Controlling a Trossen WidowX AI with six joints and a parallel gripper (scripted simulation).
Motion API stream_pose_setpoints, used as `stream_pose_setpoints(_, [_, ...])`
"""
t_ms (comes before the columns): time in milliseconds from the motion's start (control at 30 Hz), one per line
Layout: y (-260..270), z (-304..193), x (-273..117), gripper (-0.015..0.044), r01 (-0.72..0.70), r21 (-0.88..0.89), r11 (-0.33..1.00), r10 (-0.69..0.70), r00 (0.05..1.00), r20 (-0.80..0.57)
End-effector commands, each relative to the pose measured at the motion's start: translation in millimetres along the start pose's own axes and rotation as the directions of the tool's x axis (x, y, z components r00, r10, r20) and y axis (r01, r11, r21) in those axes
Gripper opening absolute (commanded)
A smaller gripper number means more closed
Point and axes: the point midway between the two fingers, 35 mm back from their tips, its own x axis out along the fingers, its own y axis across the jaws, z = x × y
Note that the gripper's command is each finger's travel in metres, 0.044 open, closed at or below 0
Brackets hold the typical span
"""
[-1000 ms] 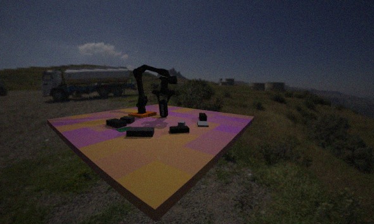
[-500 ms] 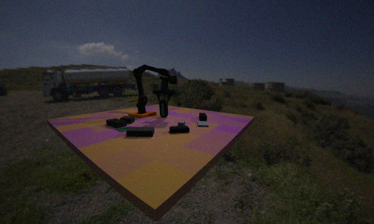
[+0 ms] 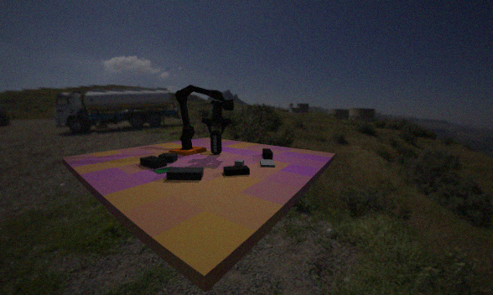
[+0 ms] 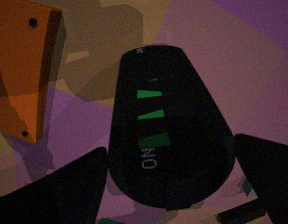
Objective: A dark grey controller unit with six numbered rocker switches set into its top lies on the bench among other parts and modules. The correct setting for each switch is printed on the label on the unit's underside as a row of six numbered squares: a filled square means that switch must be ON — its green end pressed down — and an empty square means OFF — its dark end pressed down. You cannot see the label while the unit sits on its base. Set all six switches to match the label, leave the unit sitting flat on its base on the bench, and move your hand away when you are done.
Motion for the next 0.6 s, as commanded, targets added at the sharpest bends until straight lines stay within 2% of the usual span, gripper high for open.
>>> stream_pose_setpoints(0, [1, 9, 1, 0.0338, -0.005, -0.002, 1.000, 0.005, 0.999, 0.039])
stream_pose_setpoints(567, [1, 22, -2, 0.0338, -0.005, -0.002, 1.000, 0.005, 0.997, 0.081])
